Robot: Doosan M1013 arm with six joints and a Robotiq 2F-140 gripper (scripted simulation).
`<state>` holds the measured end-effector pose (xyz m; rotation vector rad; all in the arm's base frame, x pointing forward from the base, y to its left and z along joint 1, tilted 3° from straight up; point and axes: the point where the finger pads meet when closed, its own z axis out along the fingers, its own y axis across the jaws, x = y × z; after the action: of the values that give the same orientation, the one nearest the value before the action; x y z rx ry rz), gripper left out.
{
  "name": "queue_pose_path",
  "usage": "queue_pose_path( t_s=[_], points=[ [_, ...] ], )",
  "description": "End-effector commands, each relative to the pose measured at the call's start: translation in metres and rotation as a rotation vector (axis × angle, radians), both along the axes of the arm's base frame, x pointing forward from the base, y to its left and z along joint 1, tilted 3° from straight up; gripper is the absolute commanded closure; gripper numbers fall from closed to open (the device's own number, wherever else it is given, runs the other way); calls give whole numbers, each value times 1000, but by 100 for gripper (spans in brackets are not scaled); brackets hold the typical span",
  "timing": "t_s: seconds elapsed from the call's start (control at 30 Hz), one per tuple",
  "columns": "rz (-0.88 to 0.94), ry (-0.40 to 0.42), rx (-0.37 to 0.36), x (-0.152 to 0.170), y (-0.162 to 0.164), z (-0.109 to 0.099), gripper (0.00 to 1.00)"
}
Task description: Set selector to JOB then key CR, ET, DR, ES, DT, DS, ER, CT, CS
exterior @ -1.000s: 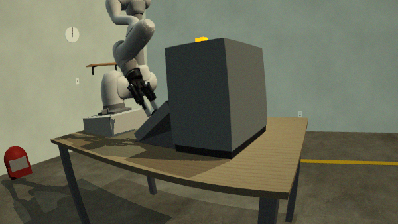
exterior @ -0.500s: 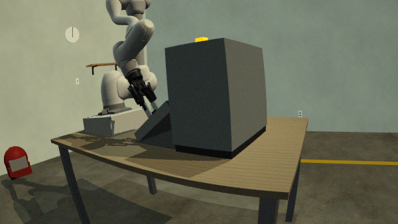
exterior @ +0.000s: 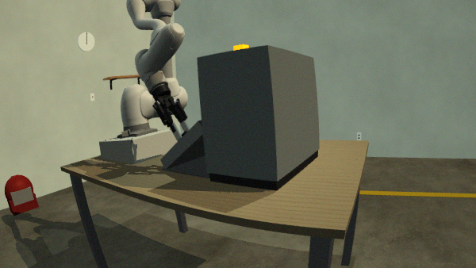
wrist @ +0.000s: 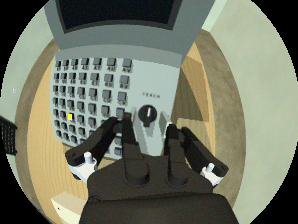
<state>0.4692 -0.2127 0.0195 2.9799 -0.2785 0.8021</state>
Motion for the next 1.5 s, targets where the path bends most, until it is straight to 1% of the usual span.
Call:
queue_pose_path(
  t_s=[0.0,0.6,0.63,1.47],
  points=[
    [0,0,0,0,0,0,67],
    [0,0,0,0,0,0,67],
    [0,0,0,0,0,0,100],
    [0,0,0,0,0,0,100]
  ],
)
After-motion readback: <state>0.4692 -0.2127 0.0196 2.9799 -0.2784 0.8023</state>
